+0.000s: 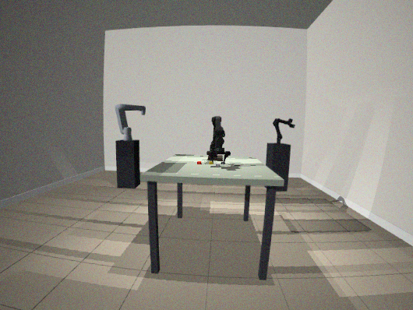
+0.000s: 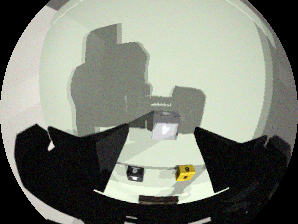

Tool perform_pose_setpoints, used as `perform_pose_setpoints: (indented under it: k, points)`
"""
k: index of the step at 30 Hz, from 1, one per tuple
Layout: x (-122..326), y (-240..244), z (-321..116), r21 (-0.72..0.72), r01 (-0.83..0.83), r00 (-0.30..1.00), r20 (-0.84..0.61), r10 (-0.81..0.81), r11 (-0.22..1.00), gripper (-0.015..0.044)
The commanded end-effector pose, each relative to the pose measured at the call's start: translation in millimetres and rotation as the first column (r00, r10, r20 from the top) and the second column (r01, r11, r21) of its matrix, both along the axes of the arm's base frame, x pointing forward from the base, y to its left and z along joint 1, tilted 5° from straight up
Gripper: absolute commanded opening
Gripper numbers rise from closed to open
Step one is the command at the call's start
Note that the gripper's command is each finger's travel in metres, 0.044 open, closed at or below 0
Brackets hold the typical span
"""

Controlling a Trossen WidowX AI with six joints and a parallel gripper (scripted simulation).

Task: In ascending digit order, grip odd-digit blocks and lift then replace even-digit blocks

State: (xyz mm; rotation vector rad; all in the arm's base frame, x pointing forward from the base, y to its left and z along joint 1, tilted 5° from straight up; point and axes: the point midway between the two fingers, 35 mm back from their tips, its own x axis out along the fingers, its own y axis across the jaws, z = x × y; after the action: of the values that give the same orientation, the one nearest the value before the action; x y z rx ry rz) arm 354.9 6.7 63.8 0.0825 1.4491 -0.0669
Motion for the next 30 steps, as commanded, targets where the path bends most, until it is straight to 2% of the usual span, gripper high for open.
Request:
perform_pose_setpoints:
  k: [1,5,16,30]
  points:
    - [-1.3,-0.8,-8.4,-0.005,0.003,1.0,-0.006,-0.003,1.0,0.04]
    - [-1.1,-0.8,-12.2,-0.005,0.003,1.0,-0.006,-0.003,1.0,0.04]
    - [-1.1,-0.8,-12.2,-0.005,0.003,1.0,-0.006,-0.003,1.0,0.012]
    - [-1.1,-0.8,-12.2,-0.005,0.003,1.0,-0.006,-0.003,1.0,0.012]
